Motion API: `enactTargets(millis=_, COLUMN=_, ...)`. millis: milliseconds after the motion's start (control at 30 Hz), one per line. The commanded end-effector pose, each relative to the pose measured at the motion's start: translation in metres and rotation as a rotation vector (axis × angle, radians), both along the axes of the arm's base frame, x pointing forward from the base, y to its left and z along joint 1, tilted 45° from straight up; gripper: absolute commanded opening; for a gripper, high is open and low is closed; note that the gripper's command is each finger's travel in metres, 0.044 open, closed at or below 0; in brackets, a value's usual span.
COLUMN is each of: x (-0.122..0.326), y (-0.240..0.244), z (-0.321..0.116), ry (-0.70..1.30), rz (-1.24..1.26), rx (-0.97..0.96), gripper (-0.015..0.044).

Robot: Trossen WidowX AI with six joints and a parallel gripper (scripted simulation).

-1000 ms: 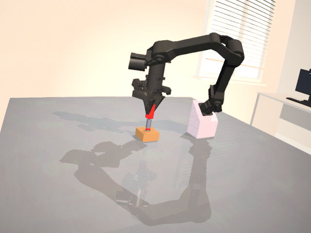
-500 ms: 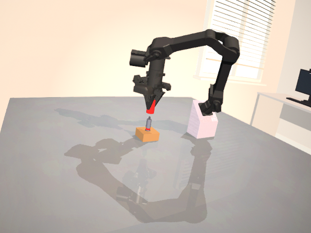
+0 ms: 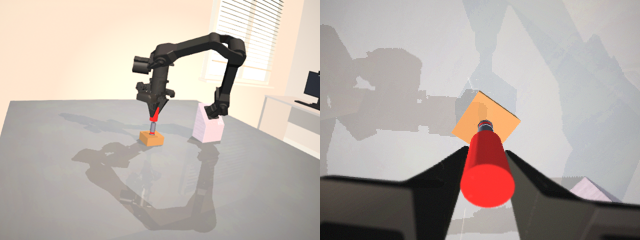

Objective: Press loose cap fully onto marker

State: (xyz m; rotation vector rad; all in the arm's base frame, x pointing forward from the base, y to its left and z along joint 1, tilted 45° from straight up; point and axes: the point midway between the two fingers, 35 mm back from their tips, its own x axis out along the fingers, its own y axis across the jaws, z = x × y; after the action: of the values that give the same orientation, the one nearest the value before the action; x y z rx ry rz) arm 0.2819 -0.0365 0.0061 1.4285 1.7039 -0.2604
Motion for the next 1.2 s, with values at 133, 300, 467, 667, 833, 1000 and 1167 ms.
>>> enactTargets(millis=133, x=0.0, y=0.01, z=-0.01, ry=0.003, rz=-0.002, rx=0.005, gripper=0.0)
enactTargets(millis=300, x=0.001, y=0.016, z=-0.015, ry=0.002, rz=-0.002, rx=0.005, gripper=0.0)
enactTargets(millis=467, x=0.0, y=0.022, z=-0.021, ry=0.002, rz=-0.002, rx=0.006, gripper=0.0)
enactTargets(millis=667, x=0.0, y=0.029, z=-0.027, ry=0.002, rz=-0.002, rx=0.008, gripper=0.0)
enactTargets(millis=833, x=0.0, y=0.03, z=-0.028, ry=0.002, rz=-0.001, rx=0.008, gripper=0.0)
enactTargets(millis=1000, x=0.0, y=0.03, z=-0.028, ry=0.002, rz=-0.001, rx=0.008, gripper=0.0)
enactTargets(millis=1167, x=0.0, y=0.029, z=-0.028, ry=0.002, rz=0.002, rx=0.004, gripper=0.0131)
